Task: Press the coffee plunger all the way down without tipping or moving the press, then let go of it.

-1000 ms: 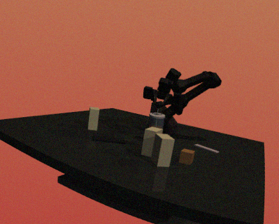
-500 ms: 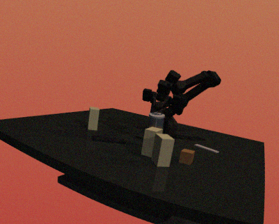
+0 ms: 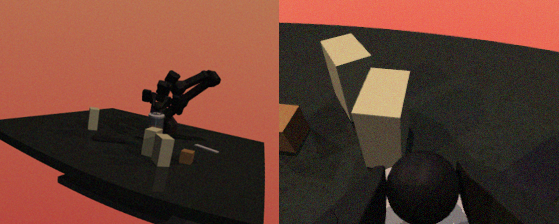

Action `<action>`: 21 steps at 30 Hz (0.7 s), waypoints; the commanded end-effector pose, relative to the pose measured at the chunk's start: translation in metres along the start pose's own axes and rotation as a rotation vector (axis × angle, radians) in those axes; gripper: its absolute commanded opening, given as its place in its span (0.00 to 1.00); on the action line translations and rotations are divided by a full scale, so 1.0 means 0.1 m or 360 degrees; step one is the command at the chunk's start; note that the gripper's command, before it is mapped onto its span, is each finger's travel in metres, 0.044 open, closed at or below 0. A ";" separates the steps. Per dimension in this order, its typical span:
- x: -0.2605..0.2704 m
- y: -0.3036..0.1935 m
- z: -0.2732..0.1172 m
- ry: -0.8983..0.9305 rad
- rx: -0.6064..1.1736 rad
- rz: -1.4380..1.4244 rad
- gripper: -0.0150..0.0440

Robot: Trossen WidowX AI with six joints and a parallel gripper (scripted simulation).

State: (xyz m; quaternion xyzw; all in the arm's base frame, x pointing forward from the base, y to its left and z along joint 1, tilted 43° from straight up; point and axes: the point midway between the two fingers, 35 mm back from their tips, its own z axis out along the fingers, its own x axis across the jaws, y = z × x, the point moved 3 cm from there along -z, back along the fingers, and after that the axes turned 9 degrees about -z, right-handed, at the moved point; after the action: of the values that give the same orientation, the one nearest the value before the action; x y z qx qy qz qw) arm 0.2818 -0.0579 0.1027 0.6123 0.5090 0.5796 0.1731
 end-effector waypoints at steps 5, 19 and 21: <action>0.00 -0.03 0.02 0.0016 0.0019 0.0026 0.47; -0.01 0.00 0.01 0.0002 0.0001 0.0003 0.65; -0.01 0.00 0.01 0.0002 0.0001 0.0003 0.74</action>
State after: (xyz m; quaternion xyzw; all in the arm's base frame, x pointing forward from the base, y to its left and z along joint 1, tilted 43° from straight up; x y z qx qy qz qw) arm 0.2824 -0.0574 0.1031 0.6106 0.5090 0.5826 0.1694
